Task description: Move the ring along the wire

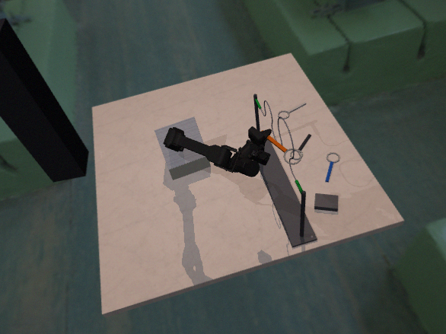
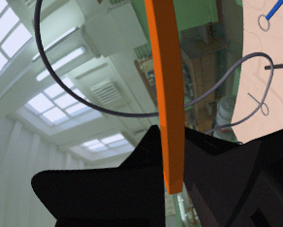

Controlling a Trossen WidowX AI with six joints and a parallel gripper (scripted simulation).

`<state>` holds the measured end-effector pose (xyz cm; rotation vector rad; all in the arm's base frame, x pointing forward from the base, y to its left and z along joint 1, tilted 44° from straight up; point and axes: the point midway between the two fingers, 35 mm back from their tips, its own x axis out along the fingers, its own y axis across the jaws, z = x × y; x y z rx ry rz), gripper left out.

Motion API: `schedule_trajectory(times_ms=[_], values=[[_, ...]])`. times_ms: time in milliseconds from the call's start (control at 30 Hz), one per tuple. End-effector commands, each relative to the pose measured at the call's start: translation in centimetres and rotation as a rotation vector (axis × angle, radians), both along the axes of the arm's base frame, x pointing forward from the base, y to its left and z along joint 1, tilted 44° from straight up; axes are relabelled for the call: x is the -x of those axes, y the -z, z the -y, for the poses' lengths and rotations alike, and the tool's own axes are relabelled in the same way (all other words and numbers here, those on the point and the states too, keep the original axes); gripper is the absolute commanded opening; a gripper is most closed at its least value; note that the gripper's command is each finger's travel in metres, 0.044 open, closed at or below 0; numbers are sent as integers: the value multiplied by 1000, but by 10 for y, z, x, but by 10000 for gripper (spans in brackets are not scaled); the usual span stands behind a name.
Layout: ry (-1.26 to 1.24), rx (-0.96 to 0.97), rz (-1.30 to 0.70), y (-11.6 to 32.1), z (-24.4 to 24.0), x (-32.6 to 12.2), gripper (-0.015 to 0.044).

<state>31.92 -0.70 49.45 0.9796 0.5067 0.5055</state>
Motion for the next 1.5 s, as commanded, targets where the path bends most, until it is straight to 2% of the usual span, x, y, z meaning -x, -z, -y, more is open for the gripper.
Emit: schedule_trajectory(times_ms=[0, 1467], values=[[7, 43, 2, 3, 2, -4, -150], [76, 598, 108, 14, 14, -7, -150]])
